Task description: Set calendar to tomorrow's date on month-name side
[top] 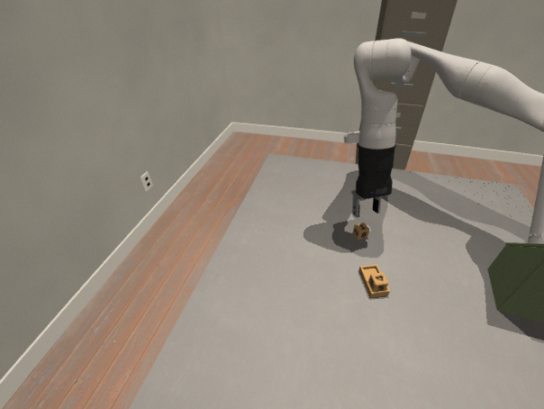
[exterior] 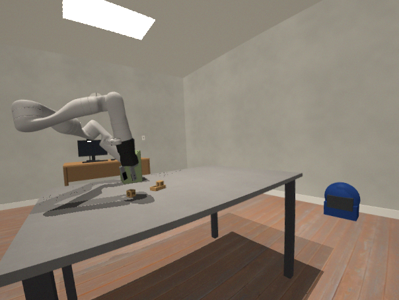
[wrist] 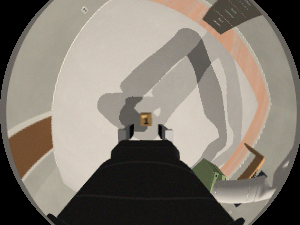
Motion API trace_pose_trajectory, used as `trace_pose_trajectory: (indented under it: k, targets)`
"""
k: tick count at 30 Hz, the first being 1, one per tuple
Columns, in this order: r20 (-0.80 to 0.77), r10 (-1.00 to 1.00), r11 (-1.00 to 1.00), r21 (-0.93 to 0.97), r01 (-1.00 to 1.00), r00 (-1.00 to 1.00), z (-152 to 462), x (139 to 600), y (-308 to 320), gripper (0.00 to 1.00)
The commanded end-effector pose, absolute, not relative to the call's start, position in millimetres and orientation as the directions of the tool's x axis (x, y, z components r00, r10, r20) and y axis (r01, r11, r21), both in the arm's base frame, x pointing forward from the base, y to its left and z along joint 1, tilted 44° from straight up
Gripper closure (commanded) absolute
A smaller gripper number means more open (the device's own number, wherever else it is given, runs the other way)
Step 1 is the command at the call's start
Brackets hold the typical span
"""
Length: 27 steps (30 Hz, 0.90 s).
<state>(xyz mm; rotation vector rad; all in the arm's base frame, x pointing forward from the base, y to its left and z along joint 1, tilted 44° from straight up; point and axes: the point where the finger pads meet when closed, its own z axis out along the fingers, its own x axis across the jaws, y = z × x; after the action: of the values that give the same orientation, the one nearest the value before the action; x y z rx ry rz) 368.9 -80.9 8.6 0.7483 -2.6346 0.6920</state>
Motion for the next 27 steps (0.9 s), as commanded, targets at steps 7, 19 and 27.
trace_pose_trajectory:
  k: [7, 19, 27]
  targets:
    - [0.424, -0.406, 0.713, -0.407, -0.571, -0.81, 7.2, 367.4, -79.0, 0.0]
    - [0.42, -0.408, 0.599, -0.547, -0.585, -0.811, 7.0, 367.1, -77.4, 0.0]
    - [0.417, -0.411, 0.584, -0.563, -0.585, -0.811, 7.3, 367.6, -76.9, 0.0]
